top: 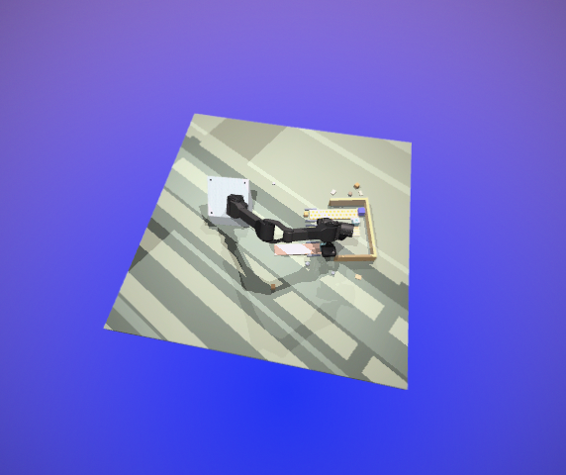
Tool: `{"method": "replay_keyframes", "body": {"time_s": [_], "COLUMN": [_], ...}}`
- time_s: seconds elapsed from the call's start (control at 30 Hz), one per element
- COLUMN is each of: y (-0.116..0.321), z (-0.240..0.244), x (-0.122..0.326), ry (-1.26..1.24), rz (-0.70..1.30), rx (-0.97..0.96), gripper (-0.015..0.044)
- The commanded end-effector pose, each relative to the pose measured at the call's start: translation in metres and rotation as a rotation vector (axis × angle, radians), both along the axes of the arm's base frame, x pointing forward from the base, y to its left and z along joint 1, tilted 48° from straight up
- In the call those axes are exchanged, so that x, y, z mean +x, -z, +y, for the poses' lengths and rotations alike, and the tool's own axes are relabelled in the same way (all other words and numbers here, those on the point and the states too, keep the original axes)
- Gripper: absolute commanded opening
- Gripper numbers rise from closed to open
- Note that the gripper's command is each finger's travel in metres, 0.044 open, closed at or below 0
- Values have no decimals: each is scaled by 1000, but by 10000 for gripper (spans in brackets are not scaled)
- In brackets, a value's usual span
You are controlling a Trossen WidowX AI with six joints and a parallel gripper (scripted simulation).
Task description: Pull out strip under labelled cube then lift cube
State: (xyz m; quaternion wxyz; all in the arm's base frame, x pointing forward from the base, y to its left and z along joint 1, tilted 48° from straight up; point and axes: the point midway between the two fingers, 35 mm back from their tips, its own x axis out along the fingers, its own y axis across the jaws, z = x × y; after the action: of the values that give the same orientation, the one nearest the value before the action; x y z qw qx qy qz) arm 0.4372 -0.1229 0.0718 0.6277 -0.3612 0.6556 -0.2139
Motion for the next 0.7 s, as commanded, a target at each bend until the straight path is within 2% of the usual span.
{"method": "replay_keyframes", "body": {"time_s": [0.0,0.67], "y": [6,26], "z": [-5,-29], "x": [0,0], "ry": [0,0], "rz": [7,7], "rx": [-1,-3], "gripper": [250,250]}}
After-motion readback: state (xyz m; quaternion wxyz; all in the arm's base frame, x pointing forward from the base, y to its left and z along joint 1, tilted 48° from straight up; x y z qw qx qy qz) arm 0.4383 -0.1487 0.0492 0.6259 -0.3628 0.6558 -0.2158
